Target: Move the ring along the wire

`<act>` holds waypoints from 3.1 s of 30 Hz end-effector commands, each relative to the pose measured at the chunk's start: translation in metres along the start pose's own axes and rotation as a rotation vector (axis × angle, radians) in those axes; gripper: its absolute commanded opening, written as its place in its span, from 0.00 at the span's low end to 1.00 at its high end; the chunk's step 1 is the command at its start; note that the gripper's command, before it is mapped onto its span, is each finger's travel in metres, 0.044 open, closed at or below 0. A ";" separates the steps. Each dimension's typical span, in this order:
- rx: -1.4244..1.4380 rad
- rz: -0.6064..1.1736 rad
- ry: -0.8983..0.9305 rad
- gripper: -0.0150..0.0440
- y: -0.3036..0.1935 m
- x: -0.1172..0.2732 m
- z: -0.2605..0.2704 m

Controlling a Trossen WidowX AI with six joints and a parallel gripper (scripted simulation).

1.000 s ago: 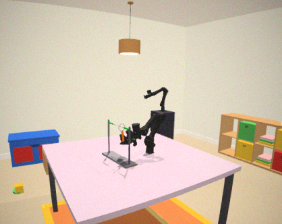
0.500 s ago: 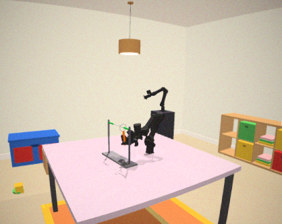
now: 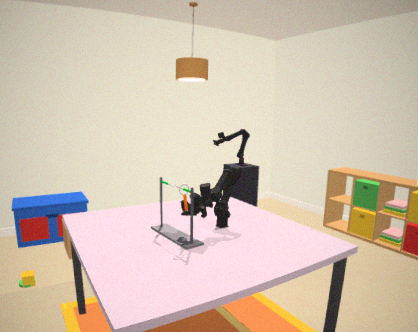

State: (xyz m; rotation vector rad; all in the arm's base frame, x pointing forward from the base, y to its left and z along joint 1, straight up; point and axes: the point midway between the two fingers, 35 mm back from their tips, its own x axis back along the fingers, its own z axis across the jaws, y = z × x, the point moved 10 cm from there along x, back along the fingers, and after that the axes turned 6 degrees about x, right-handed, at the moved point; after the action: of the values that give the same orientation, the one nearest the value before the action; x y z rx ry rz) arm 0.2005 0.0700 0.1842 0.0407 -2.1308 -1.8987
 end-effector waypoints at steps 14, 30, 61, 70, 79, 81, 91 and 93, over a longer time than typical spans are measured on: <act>-0.006 -0.003 0.004 0.00 -0.001 -0.002 0.012; -0.006 -0.002 0.005 0.00 -0.018 -0.006 0.014; -0.001 -0.002 0.010 0.53 -0.017 0.002 0.014; -0.003 -0.001 0.008 0.53 -0.015 0.017 0.014; -0.005 0.001 0.006 0.53 -0.016 0.031 0.014; -0.006 0.001 0.006 0.53 -0.016 0.035 0.014; -0.007 0.001 0.005 0.53 -0.018 0.045 0.013; -0.007 0.001 0.005 0.53 -0.018 0.045 0.013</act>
State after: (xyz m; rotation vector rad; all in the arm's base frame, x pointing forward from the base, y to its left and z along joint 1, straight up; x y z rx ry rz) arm 0.1531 0.0721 0.1741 0.0477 -2.1224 -1.8930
